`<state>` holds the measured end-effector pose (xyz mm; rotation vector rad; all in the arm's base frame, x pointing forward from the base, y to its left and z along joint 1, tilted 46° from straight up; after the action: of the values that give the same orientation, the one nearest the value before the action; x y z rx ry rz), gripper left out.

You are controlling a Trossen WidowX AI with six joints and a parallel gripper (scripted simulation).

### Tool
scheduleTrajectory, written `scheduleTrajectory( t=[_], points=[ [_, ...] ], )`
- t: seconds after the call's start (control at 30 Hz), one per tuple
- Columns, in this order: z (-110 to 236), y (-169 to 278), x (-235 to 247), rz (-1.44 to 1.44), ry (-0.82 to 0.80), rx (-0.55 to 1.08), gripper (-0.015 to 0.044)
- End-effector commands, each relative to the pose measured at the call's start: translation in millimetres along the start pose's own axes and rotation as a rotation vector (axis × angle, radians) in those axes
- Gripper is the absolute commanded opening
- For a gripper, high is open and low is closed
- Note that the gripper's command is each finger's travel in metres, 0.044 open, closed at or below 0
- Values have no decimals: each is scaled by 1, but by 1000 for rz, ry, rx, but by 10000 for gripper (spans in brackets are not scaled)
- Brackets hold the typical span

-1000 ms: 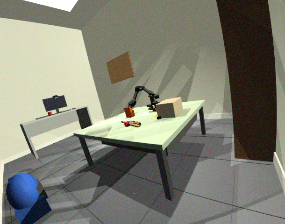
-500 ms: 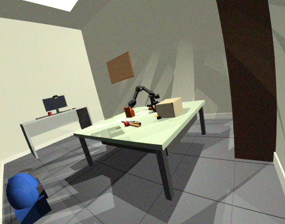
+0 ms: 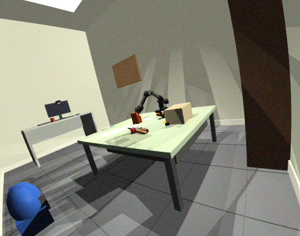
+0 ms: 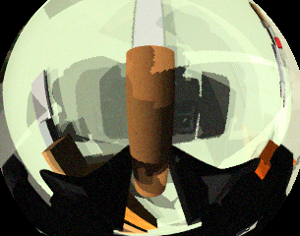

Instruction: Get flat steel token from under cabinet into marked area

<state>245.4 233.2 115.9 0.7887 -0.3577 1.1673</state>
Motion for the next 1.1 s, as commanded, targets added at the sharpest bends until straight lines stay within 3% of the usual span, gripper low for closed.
scheduleTrajectory(
  t=[0.0,1.07],
  points=[
    [0,-7,0,1,1,-2,0],
    [0,-50,-4,2,2,-3,0]
  ],
)
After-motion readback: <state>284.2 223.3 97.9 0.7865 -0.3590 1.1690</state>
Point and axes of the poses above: the point midway between the two fingers, 35 mm back from their tips, its own z axis back along the fingers, its own x axis across the jaws, y = z × x, the point moved 1 cm from there along z, back along the fingers, and after that the axes turned 5 degrees about z, right-handed, at the moved point
